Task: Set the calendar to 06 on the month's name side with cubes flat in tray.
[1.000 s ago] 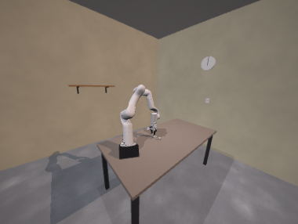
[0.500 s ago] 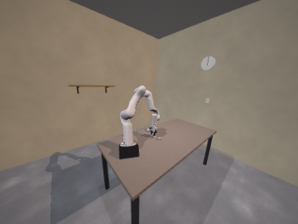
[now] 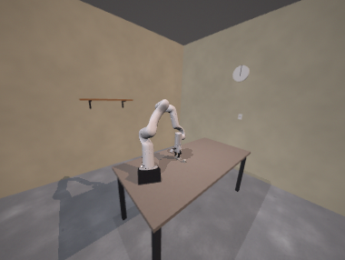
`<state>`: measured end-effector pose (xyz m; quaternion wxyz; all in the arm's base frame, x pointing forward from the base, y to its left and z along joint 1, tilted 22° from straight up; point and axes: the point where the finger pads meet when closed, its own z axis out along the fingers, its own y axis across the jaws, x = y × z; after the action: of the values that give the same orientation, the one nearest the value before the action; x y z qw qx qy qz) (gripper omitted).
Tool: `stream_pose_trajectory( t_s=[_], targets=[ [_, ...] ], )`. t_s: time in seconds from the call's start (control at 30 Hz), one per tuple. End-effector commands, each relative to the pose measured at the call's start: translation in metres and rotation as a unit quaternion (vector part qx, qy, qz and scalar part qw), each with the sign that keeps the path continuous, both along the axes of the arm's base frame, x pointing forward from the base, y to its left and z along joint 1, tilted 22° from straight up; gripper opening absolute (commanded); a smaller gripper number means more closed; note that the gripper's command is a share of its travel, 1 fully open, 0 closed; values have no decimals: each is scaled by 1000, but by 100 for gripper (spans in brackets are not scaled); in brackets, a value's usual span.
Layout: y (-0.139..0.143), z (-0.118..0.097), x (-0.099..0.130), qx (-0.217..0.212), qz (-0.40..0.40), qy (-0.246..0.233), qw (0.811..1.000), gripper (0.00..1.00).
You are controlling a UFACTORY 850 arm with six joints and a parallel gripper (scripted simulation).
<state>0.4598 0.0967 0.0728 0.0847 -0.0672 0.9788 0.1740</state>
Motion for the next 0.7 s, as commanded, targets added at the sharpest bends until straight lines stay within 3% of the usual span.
stream_pose_trajectory(
  t_s=[0.0, 0.63, 0.67],
  targets=[
    [0, 0, 1, 0, 0, -1, 1000, 49],
    [0, 0, 1, 0, 0, -1, 1000, 49],
    [0, 0, 1, 0, 0, -1, 1000, 29]
  ],
)
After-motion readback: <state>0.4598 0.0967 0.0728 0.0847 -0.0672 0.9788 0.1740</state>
